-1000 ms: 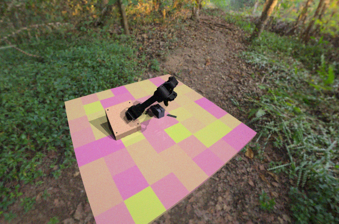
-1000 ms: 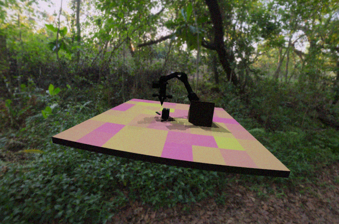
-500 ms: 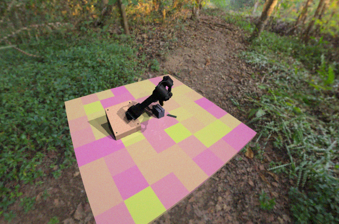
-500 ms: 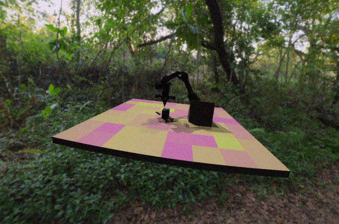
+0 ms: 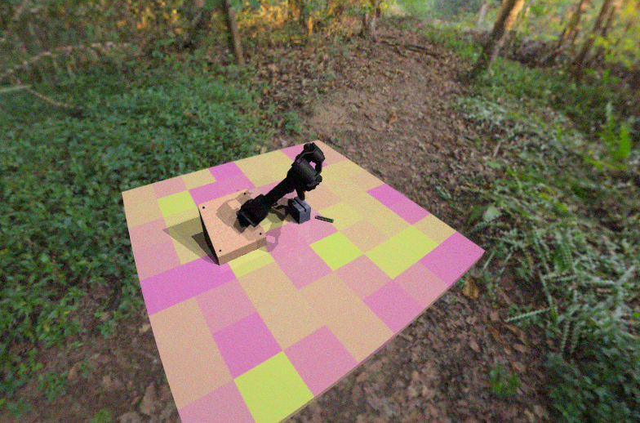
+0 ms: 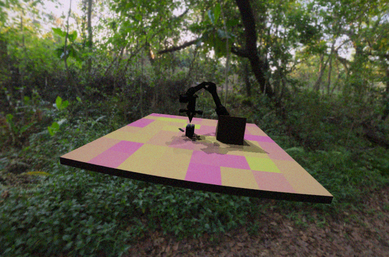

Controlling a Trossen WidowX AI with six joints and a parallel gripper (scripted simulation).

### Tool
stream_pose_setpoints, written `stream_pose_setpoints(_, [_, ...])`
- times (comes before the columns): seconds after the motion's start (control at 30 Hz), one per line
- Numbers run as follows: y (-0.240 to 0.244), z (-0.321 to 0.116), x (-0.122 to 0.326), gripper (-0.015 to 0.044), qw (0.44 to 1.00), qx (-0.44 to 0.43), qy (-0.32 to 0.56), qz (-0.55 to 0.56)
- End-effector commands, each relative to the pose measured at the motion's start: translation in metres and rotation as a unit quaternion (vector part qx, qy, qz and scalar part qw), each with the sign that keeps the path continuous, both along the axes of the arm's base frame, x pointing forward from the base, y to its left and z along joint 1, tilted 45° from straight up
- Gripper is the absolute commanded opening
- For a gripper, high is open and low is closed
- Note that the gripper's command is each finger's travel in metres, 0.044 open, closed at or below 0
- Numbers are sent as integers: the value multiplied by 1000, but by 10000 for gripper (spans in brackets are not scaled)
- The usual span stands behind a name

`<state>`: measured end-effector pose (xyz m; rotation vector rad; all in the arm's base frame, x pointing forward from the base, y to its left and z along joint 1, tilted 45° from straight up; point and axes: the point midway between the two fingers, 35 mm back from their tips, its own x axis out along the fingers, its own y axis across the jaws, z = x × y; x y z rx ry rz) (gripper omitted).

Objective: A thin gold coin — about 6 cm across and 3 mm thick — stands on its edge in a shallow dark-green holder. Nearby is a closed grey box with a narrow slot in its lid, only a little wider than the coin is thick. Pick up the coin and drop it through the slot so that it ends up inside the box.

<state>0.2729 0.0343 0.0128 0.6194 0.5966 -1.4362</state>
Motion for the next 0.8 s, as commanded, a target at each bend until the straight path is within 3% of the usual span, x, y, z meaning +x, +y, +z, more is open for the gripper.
stream_pose_setpoints(0.0, [0, 0, 0, 0, 1000, 0, 1, 1])
stream_pose_setpoints(0.77, [1, -3, -4, 0, 1000, -2, -2, 0])
